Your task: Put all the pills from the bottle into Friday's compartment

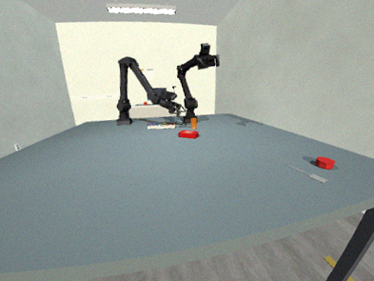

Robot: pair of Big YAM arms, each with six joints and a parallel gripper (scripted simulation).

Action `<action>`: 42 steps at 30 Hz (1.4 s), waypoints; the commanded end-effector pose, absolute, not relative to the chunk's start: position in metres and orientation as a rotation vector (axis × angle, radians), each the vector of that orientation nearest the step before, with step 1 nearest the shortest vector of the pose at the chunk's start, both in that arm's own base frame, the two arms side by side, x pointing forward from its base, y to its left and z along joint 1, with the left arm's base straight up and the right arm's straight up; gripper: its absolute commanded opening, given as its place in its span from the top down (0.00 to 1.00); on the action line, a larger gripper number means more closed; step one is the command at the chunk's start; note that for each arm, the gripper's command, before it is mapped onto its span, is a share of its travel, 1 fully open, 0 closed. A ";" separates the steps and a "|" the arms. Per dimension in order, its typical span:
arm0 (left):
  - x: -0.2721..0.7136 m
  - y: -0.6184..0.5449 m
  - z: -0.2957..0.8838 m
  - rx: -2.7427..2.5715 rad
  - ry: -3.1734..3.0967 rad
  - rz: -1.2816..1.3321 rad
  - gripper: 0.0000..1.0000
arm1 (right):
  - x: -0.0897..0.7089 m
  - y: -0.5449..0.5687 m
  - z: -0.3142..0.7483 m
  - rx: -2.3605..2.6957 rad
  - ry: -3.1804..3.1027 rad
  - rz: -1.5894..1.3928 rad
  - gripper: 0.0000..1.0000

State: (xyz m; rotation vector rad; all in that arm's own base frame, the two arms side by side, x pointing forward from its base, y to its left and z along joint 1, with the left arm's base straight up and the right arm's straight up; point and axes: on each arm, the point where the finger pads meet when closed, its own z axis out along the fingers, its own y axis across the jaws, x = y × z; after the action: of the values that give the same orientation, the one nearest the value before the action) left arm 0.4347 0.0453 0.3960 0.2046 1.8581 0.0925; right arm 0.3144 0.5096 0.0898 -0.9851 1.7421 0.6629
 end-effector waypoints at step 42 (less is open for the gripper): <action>0.418 -0.033 0.485 0.055 1.746 -0.064 0.00 | 0.317 0.550 0.089 -0.746 1.672 0.648 0.34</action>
State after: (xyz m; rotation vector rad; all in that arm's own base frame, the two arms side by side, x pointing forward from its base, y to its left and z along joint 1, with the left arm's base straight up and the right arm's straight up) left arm 0.4785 -0.0151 0.4690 0.0314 1.7089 -0.0241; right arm 0.3150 0.5156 0.0720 -0.8537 1.7446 0.6065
